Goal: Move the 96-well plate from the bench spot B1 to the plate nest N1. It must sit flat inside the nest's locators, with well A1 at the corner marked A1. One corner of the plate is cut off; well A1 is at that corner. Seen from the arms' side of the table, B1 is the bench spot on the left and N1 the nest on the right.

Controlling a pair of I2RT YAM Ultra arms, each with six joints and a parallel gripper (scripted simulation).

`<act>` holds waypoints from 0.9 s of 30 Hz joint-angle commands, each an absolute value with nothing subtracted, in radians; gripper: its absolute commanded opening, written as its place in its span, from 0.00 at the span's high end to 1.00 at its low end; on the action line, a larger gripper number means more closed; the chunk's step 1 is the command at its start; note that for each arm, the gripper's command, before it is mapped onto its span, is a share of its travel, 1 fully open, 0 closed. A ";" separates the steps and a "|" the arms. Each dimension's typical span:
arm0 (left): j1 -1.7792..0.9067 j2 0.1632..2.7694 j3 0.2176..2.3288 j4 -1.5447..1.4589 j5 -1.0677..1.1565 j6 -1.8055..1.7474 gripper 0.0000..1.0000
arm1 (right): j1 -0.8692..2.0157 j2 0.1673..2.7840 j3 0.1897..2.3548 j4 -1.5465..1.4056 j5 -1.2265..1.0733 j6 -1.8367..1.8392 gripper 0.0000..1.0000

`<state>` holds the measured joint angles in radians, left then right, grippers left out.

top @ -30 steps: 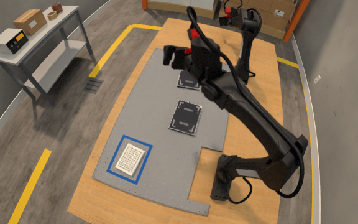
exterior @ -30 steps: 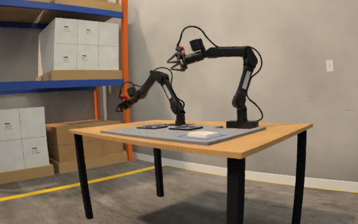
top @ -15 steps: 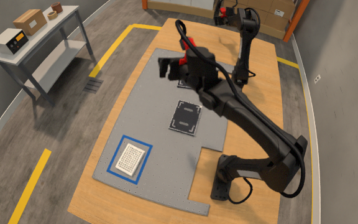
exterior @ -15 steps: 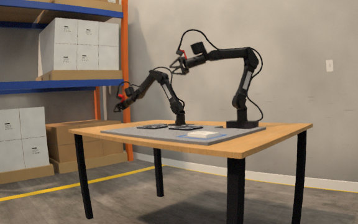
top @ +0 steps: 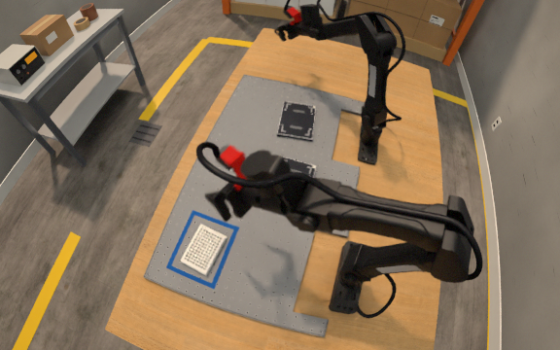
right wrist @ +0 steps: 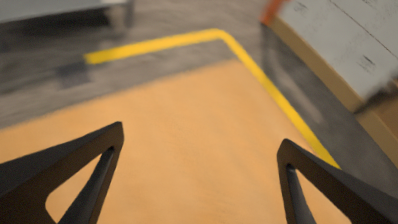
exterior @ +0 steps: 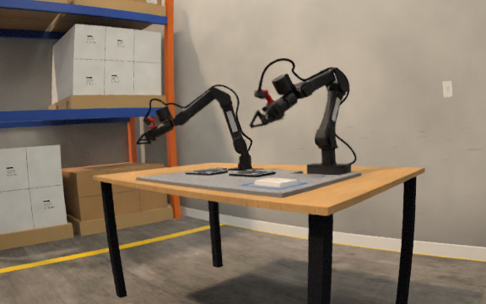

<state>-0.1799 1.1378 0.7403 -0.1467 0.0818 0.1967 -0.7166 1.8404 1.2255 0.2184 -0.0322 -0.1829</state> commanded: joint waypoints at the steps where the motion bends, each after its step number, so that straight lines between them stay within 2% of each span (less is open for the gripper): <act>1: -0.105 1.195 0.721 -0.087 0.050 0.163 0.00 | -0.586 1.767 1.195 0.163 -0.024 -0.139 0.00; 17: 0.070 1.447 0.766 -0.005 -0.012 0.121 0.00 | 0.107 1.506 1.090 0.037 0.008 -0.010 0.00; 27: 0.092 1.493 0.781 0.000 -0.017 0.121 0.00 | 0.528 1.365 1.035 -0.029 0.042 0.061 0.00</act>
<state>0.0803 1.4895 0.7467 -0.0257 -0.0055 0.1249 0.4755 1.4044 1.0565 0.0166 0.0109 0.0254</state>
